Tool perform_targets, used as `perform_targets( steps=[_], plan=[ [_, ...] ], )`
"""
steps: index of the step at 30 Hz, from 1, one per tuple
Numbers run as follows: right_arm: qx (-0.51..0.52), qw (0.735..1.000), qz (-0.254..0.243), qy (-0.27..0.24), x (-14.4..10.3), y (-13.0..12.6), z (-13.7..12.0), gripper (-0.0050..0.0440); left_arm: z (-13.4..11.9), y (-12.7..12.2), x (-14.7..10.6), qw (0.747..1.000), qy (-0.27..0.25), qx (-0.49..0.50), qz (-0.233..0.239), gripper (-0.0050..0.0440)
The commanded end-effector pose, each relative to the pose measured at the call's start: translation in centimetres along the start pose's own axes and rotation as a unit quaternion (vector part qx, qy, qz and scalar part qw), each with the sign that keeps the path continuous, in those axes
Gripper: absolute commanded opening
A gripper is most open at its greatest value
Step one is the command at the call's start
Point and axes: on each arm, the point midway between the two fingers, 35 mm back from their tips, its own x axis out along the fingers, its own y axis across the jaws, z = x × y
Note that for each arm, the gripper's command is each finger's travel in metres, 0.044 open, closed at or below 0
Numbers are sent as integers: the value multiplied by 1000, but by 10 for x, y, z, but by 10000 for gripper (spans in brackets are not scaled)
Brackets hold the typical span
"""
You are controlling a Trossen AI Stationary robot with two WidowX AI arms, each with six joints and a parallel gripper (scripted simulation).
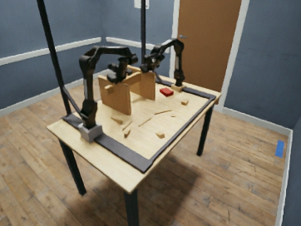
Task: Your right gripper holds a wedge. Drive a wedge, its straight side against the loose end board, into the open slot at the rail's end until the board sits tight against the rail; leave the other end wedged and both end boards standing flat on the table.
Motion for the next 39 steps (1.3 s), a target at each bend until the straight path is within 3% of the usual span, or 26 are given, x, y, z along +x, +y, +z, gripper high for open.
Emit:
perform_targets(
  steps=[1, 39],
  plan=[
    [-5, 1000, -5, -2, -1, 0, 2, -50, -1, 21, -13, 999, 5, 20, 39, -50],
    [-5, 1000, -5, -2, -1, 0, 2, -50, -1, 25, -15, 999, 6, 20, 45, -50]
  ],
)
